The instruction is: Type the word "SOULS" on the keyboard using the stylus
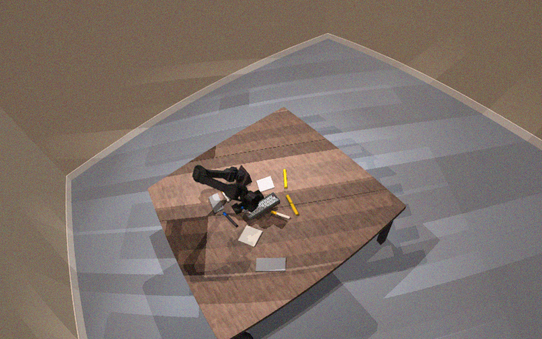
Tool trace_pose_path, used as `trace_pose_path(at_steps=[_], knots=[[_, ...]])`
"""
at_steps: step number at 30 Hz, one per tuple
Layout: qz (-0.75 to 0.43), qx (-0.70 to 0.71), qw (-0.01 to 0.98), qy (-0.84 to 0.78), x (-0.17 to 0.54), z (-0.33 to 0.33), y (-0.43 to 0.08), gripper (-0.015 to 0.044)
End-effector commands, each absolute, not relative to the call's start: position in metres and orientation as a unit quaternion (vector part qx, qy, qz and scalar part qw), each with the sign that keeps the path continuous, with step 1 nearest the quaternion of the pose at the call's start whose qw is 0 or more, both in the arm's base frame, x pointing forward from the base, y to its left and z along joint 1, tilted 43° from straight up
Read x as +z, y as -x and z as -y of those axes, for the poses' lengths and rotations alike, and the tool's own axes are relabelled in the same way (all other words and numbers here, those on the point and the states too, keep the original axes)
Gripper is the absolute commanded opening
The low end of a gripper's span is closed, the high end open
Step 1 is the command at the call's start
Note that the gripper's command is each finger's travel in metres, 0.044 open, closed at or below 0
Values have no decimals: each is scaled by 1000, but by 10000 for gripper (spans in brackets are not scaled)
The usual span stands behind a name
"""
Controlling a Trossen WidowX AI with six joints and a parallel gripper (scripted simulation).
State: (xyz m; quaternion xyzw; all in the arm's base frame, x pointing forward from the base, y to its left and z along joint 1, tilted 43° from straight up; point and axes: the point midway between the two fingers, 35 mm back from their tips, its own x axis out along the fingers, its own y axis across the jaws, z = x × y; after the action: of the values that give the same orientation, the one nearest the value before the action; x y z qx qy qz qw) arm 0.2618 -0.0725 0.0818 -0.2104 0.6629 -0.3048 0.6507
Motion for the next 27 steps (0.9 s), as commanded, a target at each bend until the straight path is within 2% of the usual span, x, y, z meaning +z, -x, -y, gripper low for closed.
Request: trace_pose_path(at_steps=[1,7,17,23,27], knots=[[-664,-304,650,213,83,74,-261,0],[-664,-304,649,212,62,48,-231,0],[-664,-303,649,212,60,47,-232,0],[-665,-302,650,211,11,-6,-241,0],[-664,-303,650,211,5,-13,-241,0]])
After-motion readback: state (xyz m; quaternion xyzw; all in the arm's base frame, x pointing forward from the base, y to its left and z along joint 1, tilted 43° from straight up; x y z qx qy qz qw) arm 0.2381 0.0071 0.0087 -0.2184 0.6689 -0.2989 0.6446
